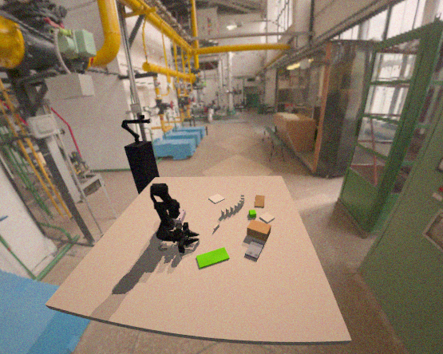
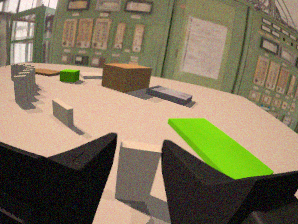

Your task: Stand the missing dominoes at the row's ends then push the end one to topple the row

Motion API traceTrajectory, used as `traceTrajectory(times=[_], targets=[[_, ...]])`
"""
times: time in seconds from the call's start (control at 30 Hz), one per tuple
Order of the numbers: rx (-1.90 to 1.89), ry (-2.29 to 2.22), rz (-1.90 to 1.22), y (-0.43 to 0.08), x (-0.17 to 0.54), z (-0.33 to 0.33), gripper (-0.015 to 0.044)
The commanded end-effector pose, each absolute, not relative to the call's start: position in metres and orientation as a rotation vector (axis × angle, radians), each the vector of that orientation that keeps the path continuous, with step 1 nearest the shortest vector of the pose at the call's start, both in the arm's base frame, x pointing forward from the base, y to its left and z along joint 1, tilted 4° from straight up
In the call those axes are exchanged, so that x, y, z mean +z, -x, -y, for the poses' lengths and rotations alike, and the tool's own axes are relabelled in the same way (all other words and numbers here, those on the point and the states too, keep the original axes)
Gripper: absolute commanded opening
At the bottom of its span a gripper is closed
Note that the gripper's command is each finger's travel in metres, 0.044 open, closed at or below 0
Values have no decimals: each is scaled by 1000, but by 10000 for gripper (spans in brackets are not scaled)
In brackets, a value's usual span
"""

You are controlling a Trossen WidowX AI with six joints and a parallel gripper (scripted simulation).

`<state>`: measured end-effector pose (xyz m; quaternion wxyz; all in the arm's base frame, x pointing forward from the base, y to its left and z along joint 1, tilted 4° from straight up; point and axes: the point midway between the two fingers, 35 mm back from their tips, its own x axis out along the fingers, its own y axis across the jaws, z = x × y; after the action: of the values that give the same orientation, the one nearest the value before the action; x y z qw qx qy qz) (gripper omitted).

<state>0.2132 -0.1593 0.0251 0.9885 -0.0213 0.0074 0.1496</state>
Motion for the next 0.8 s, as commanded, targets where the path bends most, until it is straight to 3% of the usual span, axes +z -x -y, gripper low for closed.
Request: traceTrajectory(times=[0.0,0.27,0.77], targets=[[298,37,-17,-213,25,159,238],[298,37,-17,-213,25,159,440],[300,45,-15,-210,75,160,440]])
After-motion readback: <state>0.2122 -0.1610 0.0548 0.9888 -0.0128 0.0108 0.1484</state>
